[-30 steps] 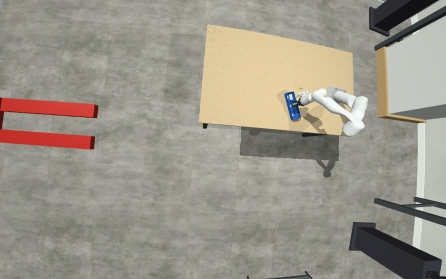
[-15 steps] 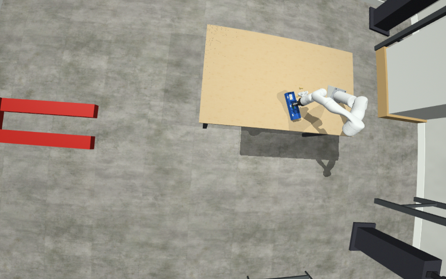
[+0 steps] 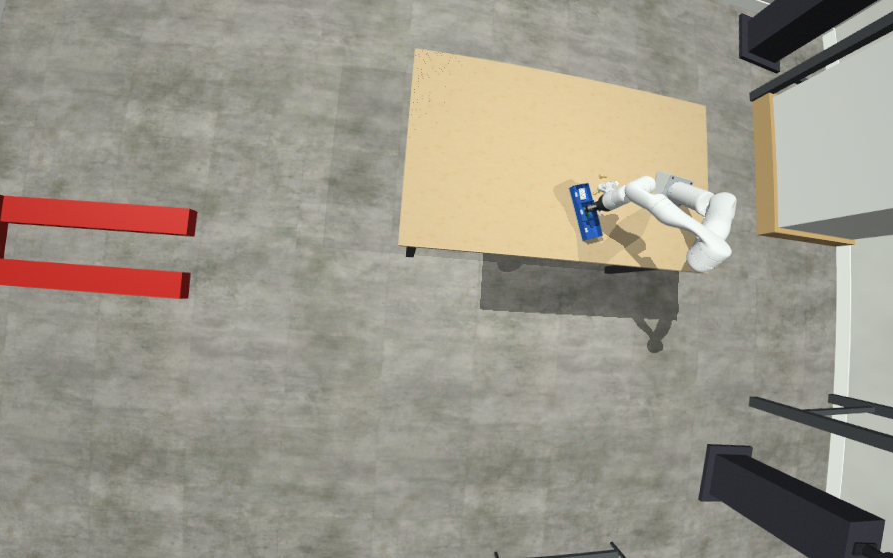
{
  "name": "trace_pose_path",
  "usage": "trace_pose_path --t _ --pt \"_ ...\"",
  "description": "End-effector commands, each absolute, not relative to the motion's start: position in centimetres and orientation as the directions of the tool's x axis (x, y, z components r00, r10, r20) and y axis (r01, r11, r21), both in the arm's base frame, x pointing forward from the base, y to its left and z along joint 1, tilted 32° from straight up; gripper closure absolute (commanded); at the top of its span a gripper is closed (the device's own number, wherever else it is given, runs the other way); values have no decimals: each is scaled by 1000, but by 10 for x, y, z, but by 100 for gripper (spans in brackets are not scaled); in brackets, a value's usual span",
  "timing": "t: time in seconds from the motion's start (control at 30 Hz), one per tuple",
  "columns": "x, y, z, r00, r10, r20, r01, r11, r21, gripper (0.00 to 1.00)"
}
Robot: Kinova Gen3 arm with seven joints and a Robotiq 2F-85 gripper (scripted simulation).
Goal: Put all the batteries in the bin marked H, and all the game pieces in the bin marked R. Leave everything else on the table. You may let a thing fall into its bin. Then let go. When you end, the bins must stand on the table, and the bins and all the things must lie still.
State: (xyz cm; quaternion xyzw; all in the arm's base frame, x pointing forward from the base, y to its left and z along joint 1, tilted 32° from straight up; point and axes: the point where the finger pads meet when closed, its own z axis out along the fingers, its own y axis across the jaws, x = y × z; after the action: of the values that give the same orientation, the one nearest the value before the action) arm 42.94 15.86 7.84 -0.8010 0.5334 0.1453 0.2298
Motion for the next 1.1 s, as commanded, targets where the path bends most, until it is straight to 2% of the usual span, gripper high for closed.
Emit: trace_pose_path --t 0.0,0.6,1.07 --pt "430 155 86 384 -788 -481 -923 -320 -212 71" --pt "430 137 114 384 -789 -480 -923 -320 -213 71" --pt "429 139 111 389 -787 -479 -921 -324 -216 71"
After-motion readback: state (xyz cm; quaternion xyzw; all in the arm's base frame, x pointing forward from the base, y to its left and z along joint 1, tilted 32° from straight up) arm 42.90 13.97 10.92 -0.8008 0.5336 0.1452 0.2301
